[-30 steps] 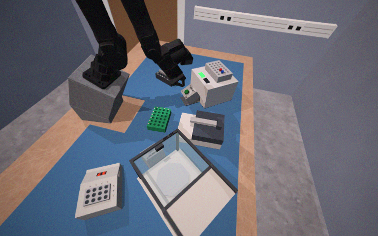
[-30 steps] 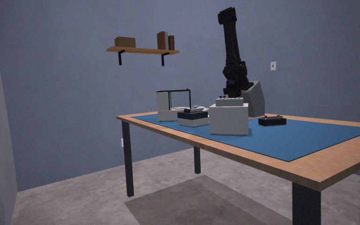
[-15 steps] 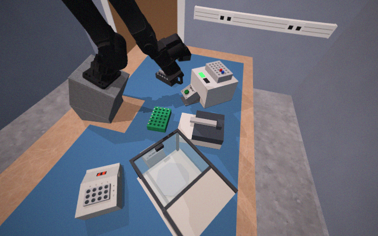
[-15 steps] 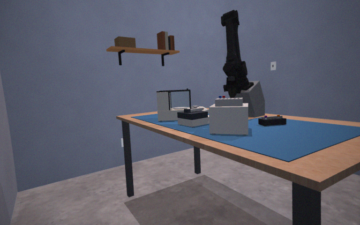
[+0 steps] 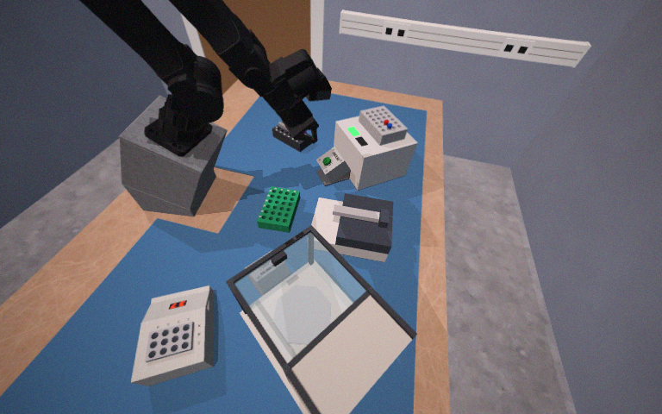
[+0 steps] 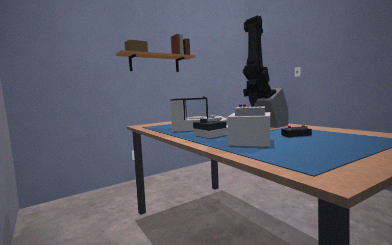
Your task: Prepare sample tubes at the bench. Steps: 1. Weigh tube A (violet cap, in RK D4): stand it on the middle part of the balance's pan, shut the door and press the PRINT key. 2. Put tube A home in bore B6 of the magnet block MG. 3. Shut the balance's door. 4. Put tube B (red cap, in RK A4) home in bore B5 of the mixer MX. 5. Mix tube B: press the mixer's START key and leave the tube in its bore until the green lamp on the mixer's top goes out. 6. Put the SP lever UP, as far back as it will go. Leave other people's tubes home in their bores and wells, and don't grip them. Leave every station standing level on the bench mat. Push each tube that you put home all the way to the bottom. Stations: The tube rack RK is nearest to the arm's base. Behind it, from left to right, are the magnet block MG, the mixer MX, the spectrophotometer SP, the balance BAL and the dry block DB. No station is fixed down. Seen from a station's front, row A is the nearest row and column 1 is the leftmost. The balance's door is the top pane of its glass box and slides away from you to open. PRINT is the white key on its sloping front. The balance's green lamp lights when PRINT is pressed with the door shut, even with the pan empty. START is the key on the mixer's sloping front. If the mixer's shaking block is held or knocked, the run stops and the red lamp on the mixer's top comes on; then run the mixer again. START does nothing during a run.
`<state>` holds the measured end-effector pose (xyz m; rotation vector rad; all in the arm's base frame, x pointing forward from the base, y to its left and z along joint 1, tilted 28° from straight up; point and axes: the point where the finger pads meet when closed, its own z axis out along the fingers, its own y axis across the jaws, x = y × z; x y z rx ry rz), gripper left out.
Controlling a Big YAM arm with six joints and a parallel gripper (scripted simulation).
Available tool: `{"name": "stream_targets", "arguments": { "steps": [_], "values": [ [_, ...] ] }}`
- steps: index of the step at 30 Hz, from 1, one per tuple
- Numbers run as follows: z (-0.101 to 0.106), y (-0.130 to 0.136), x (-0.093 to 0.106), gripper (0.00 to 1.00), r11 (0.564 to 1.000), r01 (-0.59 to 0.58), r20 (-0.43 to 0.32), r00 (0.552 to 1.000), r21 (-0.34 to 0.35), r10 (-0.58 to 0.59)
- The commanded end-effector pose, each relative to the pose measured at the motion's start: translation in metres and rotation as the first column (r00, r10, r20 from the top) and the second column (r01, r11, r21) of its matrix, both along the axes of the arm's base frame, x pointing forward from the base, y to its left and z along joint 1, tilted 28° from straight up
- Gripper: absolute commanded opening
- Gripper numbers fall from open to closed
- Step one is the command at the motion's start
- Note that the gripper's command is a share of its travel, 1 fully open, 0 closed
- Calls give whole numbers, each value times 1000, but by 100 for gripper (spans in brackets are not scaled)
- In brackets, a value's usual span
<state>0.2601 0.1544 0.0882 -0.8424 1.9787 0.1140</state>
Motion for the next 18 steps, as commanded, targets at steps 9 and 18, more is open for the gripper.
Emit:
{"name": "stream_targets", "arguments": {
  "steps": [9,18],
  "values": [
    [-1,2,-3,0,1000,0,-23,1000,1,0],
    [-1,2,-3,0,1000,0,-23,1000,1,0]
  ]
}}
